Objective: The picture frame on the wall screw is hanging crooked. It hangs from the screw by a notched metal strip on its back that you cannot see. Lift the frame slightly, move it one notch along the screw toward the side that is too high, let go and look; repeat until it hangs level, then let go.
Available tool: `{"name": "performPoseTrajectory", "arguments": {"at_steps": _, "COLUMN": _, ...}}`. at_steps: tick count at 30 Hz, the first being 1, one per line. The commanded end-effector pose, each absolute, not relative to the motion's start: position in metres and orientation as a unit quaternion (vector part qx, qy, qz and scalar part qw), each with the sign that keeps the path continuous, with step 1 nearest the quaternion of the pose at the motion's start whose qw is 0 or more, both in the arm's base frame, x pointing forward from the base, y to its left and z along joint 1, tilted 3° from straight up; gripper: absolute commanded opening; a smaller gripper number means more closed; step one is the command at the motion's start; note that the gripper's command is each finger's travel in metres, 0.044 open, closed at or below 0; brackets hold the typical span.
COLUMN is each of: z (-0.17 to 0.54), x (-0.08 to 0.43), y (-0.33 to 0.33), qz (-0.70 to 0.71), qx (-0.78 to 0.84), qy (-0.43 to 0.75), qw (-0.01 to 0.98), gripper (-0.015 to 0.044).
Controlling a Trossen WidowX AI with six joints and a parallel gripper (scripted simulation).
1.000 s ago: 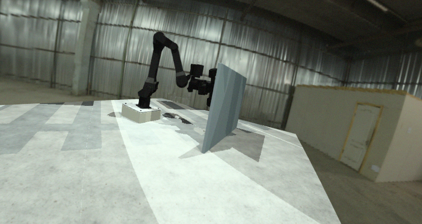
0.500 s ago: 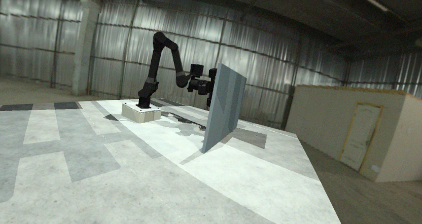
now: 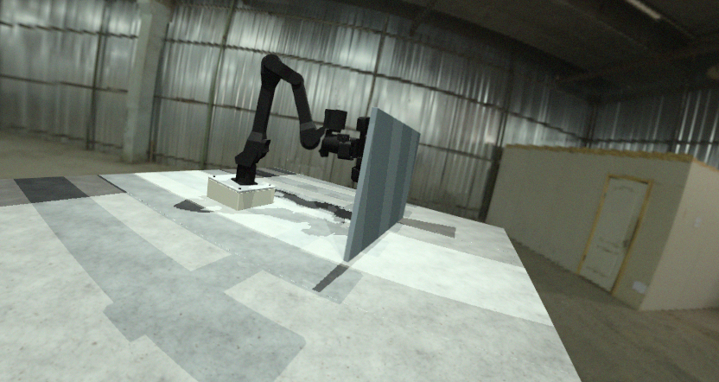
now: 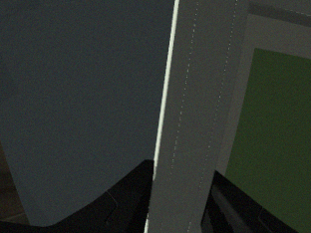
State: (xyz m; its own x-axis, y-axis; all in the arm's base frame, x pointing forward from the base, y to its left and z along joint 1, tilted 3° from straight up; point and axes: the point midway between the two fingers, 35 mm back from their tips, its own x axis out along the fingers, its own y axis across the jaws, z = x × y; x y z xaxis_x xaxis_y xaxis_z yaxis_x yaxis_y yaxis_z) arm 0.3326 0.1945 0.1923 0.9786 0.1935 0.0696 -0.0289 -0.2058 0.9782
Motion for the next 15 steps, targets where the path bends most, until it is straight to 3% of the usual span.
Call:
{"name": "performPoseTrajectory", "arguments": {"at_steps": 1, "z": 0.1925, "x": 0.3326, "y": 0.1947, "qz": 0.089, "qx": 0.763, "qy": 0.052, "qw": 0.638, "gripper": 0.0000}}
{"name": "performPoseTrajectory", "arguments": {"at_steps": 15, "z": 0.1929, "x": 0.3325, "y": 0.1948, "qz": 0.090, "qx": 0.740, "qy": 0.049, "qw": 0.665, "gripper": 0.0000}}
